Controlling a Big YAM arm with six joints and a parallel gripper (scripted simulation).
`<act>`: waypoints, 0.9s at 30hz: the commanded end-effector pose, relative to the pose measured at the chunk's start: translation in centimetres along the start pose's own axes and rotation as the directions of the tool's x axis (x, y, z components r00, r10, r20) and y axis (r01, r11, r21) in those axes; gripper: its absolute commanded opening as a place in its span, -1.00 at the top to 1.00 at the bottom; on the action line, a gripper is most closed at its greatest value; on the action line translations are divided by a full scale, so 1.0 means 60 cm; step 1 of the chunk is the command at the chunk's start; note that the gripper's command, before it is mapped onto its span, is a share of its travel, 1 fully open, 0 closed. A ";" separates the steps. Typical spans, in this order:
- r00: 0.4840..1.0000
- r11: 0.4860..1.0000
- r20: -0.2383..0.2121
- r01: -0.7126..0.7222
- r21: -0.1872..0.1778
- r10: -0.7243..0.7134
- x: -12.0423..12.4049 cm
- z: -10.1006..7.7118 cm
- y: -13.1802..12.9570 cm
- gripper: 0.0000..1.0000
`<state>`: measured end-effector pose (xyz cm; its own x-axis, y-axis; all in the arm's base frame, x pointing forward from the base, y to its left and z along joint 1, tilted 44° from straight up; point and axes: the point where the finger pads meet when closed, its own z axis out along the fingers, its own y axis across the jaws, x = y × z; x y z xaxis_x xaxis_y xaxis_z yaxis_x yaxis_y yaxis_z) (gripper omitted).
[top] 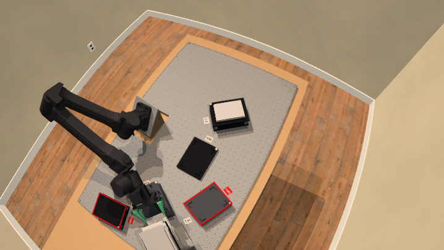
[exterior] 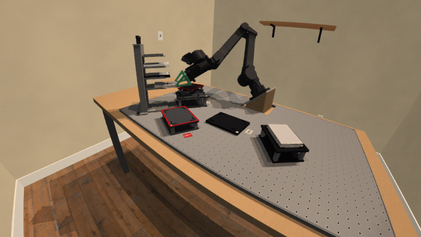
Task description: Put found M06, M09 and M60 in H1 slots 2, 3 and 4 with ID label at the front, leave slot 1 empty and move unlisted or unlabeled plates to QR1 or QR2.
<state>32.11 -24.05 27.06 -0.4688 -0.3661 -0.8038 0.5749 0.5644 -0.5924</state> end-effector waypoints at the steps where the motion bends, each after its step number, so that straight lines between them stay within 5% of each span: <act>1: 1.000 1.000 0.007 0.006 0.002 -0.006 -0.003 -0.010 -0.003 -0.72; 27: 1.000 1.000 0.012 0.007 -0.007 -0.007 0.021 -0.057 0.003 -0.72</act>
<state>29.29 -22.55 25.79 -0.4720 -0.3638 -0.8030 0.5748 0.5636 -0.5932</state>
